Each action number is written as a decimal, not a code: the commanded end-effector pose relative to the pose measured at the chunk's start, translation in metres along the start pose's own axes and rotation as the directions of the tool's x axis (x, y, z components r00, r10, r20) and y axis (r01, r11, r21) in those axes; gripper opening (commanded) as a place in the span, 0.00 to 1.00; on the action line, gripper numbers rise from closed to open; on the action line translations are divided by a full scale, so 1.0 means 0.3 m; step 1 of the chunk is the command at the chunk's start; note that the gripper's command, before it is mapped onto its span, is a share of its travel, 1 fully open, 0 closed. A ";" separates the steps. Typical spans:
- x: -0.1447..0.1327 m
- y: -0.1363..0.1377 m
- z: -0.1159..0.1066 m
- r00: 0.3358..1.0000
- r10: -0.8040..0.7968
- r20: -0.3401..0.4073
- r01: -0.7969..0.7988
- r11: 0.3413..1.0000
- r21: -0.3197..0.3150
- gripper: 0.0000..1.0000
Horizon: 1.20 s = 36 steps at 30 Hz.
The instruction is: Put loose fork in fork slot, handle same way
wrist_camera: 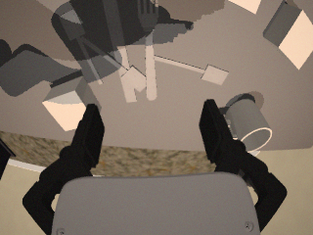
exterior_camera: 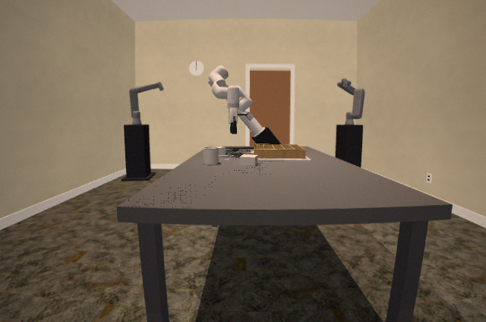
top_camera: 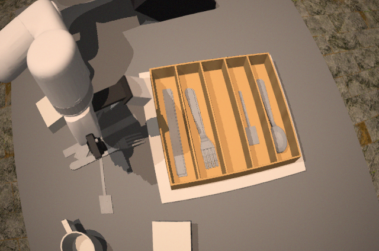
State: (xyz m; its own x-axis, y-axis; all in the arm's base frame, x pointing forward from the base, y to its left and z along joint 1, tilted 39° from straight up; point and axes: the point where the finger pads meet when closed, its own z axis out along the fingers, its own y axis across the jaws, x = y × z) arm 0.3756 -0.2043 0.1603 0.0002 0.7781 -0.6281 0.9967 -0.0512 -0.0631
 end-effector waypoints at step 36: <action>0.080 -0.002 0.200 1.000 -0.008 0.001 0.008 1.000 -0.003 0.28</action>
State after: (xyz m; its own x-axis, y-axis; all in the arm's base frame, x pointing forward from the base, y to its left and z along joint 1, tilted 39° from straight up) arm 0.3690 -0.2234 0.0980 -0.0086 0.7781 -0.6280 0.9967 -0.0442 -0.0683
